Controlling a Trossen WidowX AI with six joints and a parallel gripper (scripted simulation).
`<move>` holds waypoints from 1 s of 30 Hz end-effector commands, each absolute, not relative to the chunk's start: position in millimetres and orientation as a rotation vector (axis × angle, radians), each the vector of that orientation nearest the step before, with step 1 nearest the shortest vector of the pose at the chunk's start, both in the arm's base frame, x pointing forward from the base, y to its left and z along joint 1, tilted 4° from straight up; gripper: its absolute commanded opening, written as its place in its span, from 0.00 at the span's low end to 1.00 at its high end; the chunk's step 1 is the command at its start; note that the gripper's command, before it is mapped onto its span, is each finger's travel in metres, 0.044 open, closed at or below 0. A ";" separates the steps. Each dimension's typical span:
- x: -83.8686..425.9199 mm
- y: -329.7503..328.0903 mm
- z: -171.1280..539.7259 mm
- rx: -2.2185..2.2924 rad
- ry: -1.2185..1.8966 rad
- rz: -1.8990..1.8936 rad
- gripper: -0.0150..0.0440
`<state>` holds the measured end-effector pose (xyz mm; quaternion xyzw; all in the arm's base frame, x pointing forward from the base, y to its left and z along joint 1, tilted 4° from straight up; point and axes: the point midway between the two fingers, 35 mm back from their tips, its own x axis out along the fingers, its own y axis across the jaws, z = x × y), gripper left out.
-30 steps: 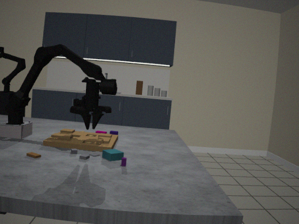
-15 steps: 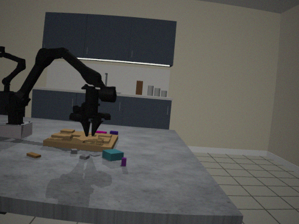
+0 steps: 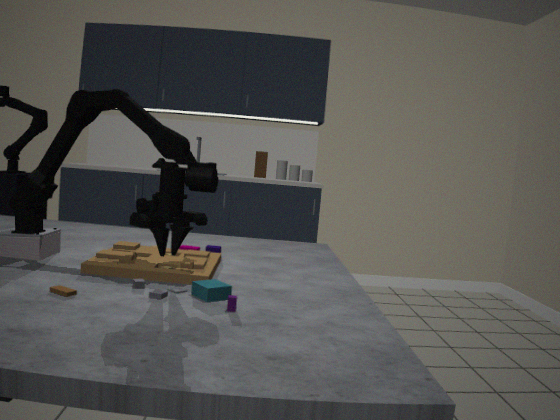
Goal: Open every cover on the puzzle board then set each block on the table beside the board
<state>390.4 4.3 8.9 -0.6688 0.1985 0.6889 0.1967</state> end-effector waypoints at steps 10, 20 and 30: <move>390.1 3.2 -0.8 -1.878 0.559 1.932 0.50; 389.5 3.0 -10.5 -1.878 0.559 1.932 0.50; 389.3 3.0 -14.0 -1.878 0.559 1.932 0.50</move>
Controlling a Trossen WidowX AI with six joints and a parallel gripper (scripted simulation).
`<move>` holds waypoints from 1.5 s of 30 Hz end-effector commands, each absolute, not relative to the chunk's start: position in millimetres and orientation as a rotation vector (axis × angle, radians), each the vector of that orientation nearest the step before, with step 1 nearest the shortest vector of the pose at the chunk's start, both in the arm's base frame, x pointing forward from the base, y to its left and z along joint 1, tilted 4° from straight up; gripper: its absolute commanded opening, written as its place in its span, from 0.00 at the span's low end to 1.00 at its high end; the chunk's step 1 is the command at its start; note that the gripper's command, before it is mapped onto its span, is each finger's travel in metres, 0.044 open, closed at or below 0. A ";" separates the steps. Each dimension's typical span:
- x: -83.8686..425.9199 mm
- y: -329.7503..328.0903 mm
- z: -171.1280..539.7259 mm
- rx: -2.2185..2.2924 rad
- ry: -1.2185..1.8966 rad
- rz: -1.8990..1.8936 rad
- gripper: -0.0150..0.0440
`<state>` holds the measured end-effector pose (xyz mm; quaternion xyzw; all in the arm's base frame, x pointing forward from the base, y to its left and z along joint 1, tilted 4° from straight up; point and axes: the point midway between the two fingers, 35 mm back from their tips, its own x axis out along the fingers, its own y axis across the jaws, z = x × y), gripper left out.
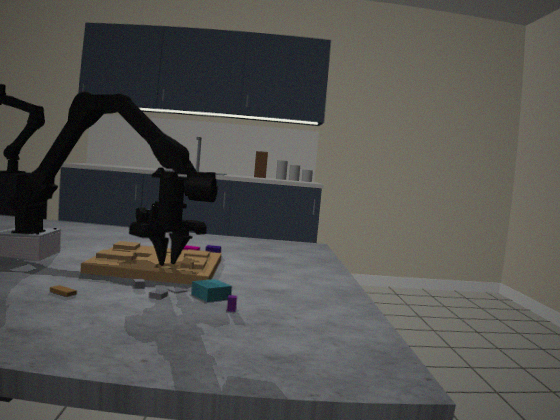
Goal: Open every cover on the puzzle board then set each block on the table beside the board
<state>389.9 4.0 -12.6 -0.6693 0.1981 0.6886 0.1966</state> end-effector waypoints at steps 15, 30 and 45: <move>388.9 3.0 -24.9 -1.878 0.559 1.932 0.50; 390.0 4.0 -22.2 -1.877 0.553 1.927 0.39; 391.2 4.6 -3.5 -1.877 0.556 1.929 0.39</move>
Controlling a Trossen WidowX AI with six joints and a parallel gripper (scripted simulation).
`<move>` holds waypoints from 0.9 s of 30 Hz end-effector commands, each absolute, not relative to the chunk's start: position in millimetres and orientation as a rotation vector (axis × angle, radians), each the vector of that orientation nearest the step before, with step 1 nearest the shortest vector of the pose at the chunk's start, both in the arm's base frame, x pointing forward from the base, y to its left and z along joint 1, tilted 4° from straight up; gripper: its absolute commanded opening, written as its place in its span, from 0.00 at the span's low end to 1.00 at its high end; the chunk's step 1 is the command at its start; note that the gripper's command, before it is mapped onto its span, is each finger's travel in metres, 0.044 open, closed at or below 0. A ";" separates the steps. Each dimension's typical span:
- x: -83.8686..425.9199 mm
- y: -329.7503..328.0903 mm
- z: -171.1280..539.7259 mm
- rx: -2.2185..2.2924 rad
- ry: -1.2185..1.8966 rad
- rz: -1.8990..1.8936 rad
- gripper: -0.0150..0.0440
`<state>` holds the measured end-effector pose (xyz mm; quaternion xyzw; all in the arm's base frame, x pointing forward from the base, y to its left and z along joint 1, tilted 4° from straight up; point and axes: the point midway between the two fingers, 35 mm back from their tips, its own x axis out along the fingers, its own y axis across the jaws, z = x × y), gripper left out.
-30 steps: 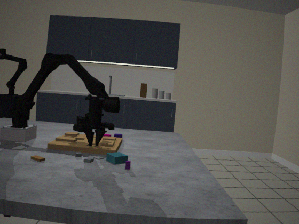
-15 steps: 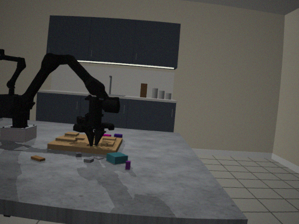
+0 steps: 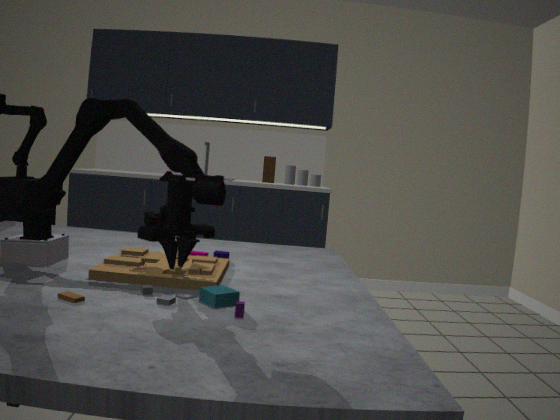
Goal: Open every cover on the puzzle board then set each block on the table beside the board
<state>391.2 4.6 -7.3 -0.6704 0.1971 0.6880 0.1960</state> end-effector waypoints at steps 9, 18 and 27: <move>391.4 5.0 8.4 -1.878 0.557 1.930 0.39; 391.2 5.3 19.8 -1.878 0.558 1.932 0.39; 392.7 5.4 39.1 -1.878 0.559 1.932 0.39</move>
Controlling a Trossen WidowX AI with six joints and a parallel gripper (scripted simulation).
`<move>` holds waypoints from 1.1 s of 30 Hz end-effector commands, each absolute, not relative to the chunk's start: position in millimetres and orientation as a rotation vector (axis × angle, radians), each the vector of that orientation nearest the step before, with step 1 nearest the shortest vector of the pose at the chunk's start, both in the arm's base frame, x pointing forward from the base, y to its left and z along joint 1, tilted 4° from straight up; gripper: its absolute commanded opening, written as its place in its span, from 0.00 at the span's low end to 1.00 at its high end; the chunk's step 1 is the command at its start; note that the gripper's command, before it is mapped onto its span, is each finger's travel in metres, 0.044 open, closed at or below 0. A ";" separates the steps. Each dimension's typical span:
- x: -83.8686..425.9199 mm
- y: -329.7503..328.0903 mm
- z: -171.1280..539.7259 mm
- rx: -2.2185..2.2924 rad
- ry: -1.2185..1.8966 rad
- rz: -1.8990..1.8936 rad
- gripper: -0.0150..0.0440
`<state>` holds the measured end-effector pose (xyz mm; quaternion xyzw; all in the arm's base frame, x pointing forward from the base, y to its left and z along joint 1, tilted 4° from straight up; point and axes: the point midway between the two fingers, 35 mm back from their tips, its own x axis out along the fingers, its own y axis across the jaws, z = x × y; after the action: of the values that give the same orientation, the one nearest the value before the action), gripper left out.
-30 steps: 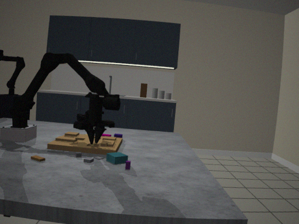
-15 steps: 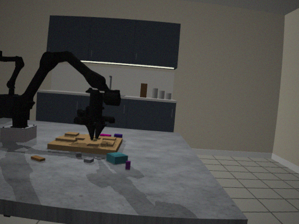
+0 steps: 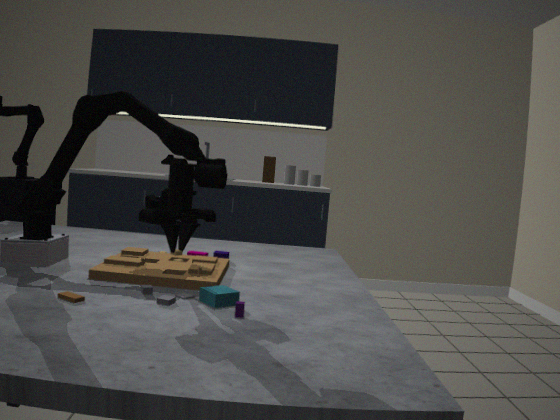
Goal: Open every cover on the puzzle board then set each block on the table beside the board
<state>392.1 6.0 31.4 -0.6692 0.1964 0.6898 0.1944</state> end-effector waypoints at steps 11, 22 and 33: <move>392.7 5.5 67.9 -1.878 0.559 1.932 0.39; 383.7 -27.0 71.4 -1.880 0.562 1.932 0.39; 367.6 -67.9 72.9 -1.881 0.566 1.933 0.39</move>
<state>373.8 -55.9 74.1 -0.6712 0.1996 0.6868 0.1949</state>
